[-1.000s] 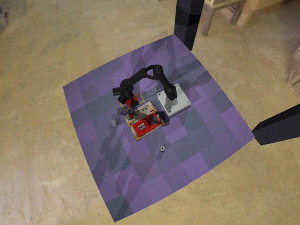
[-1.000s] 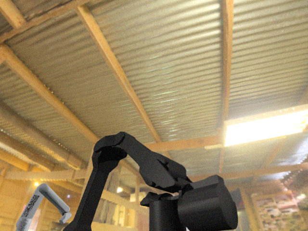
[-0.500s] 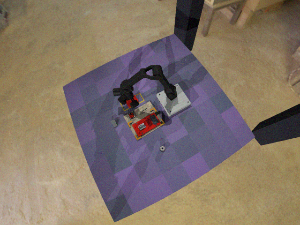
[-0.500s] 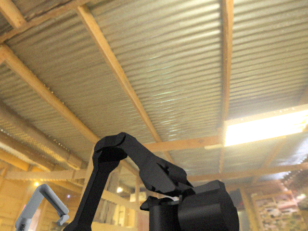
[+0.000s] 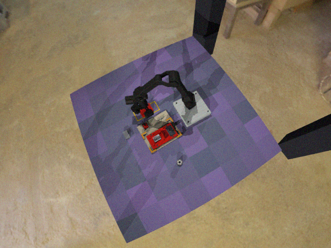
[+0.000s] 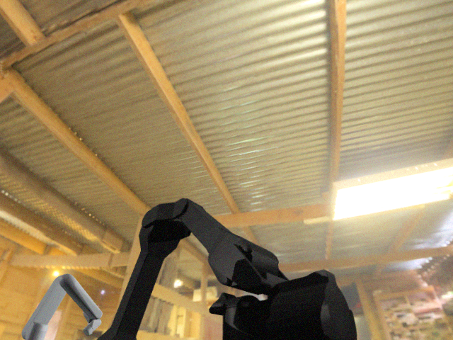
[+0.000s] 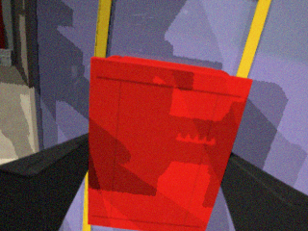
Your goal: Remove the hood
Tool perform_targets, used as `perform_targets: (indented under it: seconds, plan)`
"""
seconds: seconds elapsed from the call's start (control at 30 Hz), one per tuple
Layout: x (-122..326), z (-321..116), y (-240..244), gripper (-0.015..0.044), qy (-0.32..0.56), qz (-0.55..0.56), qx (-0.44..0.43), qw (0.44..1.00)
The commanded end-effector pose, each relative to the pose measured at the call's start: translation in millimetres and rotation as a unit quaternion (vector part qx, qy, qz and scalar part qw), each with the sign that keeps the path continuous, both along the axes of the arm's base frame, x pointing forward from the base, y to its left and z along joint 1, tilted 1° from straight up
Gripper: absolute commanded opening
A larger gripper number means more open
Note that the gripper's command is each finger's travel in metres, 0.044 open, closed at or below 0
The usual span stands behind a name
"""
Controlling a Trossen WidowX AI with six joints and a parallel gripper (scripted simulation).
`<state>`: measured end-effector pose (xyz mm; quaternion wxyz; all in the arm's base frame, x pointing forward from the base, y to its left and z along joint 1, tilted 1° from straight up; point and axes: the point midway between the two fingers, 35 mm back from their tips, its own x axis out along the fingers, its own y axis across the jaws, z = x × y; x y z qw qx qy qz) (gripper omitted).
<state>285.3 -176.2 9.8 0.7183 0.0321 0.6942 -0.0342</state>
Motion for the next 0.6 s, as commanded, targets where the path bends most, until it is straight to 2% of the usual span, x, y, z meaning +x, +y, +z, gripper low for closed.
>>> perform_targets:
  seconds: [0.0, 0.13, 0.27, 0.57]
  plan:
    - [0.2, 0.4, -0.1, 0.0440, 0.000, 0.000, 0.000, 1.000]
    - [1.4, 24.6, -1.0, 0.0440, 0.001, 0.000, -0.001, 1.000]
    - [-1.1, 69.8, 0.2, 0.0440, 0.003, 0.000, -0.001, 1.000]
    - [-1.4, 72.7, 0.4, 0.0440, 0.003, 0.000, -0.001, 1.000]
